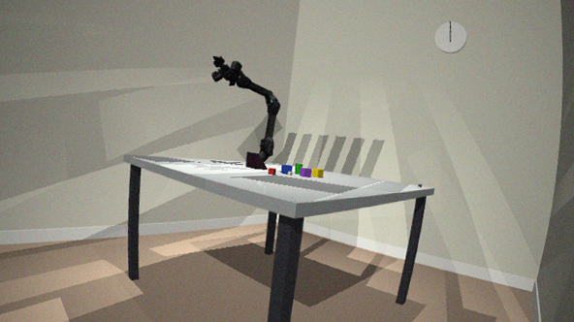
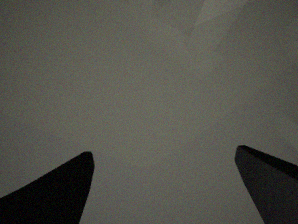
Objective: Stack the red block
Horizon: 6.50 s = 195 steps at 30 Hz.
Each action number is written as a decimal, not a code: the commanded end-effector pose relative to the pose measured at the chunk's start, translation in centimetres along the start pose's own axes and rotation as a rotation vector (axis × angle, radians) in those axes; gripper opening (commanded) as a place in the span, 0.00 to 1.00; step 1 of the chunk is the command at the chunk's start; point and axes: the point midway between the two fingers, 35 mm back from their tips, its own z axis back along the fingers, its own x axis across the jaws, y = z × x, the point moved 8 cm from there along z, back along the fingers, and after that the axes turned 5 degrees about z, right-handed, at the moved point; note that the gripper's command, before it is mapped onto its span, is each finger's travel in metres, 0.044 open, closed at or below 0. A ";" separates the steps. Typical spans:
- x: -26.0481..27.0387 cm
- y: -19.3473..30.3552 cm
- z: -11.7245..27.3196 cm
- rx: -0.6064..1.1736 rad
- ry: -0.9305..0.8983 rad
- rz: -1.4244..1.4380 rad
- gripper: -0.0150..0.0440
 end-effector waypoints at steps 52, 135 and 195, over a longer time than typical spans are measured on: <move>-37.6 6.2 -6.7 1.036 1.071 1.988 1.00; -58.9 1.7 5.9 2.969 0.826 1.983 1.00; -50.6 9.1 2.1 2.962 0.829 1.991 0.25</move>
